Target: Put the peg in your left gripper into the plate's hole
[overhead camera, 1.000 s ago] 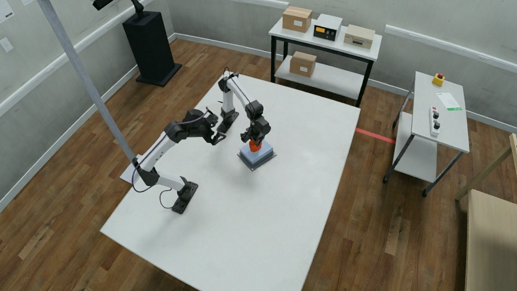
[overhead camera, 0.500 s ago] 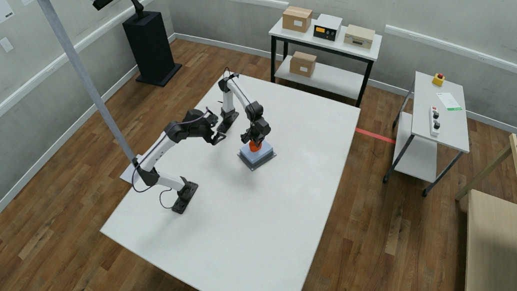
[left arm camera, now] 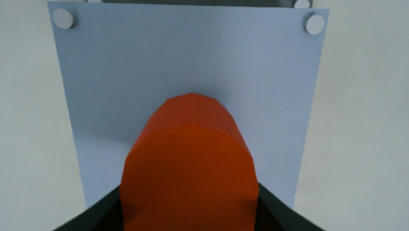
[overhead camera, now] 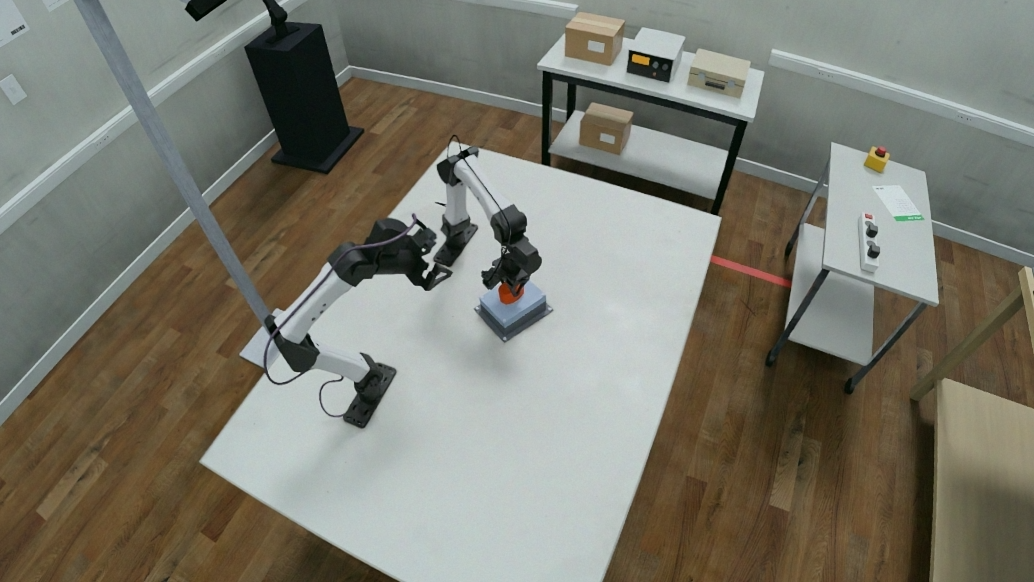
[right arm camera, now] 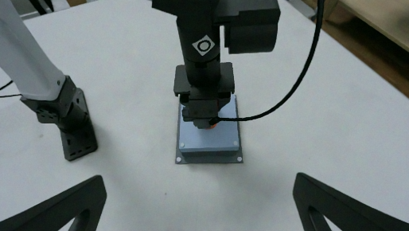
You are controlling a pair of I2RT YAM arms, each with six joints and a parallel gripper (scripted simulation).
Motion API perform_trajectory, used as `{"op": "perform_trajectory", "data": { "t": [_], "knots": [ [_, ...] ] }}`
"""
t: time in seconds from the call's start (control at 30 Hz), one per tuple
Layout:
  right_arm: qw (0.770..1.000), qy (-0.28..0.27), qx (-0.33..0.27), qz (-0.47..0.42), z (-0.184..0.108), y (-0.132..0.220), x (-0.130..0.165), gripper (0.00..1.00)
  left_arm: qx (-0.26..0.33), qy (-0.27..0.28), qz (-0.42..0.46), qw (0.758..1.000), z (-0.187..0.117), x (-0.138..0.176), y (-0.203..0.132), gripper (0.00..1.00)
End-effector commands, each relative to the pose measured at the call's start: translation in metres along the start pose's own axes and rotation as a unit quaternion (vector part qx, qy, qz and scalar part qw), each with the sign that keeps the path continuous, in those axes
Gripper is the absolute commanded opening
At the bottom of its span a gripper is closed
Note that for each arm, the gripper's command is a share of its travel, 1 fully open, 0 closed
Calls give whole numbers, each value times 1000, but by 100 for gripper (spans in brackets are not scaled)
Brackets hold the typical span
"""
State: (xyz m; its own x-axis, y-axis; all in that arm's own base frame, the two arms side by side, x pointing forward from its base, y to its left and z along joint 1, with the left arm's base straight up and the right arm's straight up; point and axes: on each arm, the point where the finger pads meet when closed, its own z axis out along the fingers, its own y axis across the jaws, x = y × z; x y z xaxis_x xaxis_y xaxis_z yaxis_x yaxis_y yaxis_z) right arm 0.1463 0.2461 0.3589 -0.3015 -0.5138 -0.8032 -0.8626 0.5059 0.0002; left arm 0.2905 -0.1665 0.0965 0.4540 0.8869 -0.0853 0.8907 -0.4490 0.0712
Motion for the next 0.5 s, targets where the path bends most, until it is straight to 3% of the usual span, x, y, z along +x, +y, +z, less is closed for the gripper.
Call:
{"op": "perform_trajectory", "data": {
  "t": [0.0, 0.17, 0.37, 0.47],
  "knots": [
    [1000, -11, 3, 1, -6, -1, -7, 100, -21, -1, 2, 1000, -2, 2, 10, 40],
    [1000, -11, 3, 1, -6, -1, -7, 100, -27, -1, 1, 1000, -14, -1, 9, 40],
    [1000, -11, 3, 1, -6, -1, -7, 100, -18, -1, 4, 1000, -6, -2, 6, 40],
    [1000, -11, 3, 1, -6, -1, -7, 100, -26, -1, 4, 1000, -16, -1, 7, 71]
  ]
}}
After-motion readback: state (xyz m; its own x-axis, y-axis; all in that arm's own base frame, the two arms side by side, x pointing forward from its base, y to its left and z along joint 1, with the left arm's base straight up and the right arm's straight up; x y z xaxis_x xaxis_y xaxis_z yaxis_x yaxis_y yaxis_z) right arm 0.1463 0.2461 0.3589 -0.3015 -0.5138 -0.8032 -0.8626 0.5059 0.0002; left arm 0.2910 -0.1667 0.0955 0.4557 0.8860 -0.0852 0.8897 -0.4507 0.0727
